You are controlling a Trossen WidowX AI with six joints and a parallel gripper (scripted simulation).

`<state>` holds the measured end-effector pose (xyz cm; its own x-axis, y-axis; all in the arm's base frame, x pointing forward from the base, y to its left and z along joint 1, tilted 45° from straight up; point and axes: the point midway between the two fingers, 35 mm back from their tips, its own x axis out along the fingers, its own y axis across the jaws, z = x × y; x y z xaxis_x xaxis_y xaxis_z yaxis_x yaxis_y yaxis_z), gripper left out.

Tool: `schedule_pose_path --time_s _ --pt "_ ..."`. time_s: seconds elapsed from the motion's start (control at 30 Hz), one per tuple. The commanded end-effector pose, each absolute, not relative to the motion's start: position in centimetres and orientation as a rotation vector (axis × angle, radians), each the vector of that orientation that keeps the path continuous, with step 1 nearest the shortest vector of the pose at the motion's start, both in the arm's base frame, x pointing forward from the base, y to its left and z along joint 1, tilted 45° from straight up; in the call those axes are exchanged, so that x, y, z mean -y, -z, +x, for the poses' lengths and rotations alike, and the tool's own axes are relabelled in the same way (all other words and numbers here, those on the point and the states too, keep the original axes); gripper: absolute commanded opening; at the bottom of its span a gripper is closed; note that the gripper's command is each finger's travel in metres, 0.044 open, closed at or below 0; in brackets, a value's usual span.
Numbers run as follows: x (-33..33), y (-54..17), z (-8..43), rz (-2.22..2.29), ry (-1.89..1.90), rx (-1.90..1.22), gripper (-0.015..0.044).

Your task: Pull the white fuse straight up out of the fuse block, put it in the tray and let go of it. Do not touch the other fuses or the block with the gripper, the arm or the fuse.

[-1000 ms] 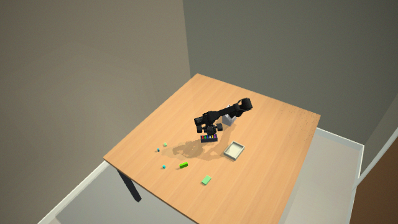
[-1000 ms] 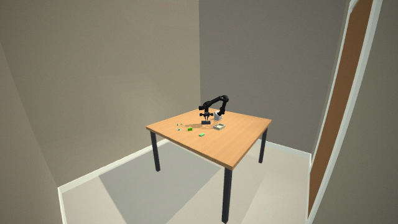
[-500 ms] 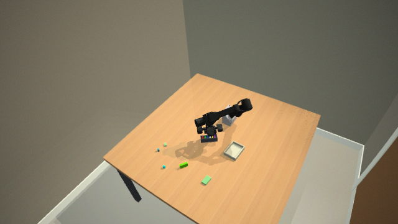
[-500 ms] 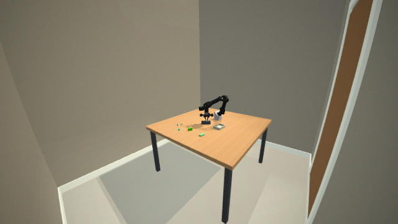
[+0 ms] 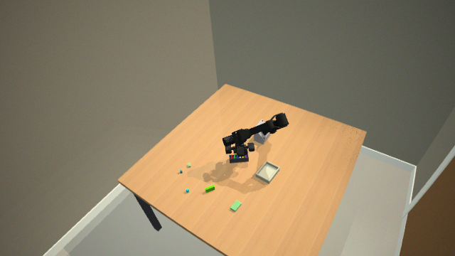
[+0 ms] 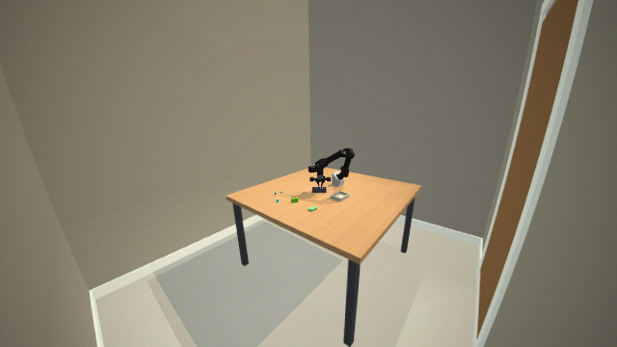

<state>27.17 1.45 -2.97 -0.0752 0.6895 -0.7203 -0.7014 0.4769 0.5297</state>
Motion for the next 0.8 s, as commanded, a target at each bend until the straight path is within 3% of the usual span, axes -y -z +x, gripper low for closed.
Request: schedule_pose_path --time_s 0.0,0.23,0.77 --pt "-1.44 2.96 27.19 -0.013 -1.148 -1.179 0.0048" --pt "-1.44 2.96 27.19 -0.013 -1.148 -1.179 0.0001" --pt "-1.04 2.57 27.27 -0.013 -1.147 -1.179 0.0"
